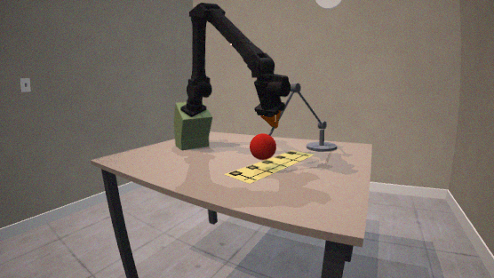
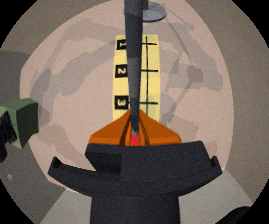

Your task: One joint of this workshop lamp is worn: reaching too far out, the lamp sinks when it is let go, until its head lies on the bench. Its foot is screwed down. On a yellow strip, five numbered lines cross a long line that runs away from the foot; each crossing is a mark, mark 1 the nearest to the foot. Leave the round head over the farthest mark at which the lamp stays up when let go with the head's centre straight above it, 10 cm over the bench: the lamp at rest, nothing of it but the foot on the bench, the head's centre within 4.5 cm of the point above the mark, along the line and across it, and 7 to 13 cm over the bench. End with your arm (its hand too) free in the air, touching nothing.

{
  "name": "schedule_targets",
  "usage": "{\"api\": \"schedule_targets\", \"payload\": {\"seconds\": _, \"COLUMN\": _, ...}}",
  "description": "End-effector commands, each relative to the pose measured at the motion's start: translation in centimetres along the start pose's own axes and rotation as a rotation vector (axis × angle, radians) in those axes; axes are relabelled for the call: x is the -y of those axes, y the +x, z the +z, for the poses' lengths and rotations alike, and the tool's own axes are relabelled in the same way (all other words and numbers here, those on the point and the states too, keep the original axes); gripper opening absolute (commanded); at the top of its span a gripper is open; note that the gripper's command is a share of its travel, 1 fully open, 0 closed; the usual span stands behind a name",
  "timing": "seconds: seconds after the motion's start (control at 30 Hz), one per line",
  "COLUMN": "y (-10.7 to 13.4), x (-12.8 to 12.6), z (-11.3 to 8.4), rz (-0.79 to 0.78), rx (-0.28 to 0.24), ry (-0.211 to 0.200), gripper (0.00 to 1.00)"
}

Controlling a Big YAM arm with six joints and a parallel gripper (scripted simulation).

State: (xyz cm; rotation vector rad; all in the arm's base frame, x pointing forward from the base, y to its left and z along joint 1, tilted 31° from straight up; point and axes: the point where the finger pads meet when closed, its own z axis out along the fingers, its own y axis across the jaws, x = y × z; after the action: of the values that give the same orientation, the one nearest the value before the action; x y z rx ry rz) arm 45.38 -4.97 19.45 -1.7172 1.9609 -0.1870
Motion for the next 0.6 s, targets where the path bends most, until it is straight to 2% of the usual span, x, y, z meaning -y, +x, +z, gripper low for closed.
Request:
{"api": "schedule_targets", "payload": {"seconds": 0.0, "y": -0.8, "x": 3.2, "z": -2.5, "rz": -0.017, "rx": -0.011, "ry": 0.073, "gripper": 0.0}}
{"api": "schedule_targets", "payload": {"seconds": 0.57, "y": -0.2, "x": 5.5, "z": -4.1, "rz": -0.017, "rx": -0.011, "ry": 0.073, "gripper": 0.0}}
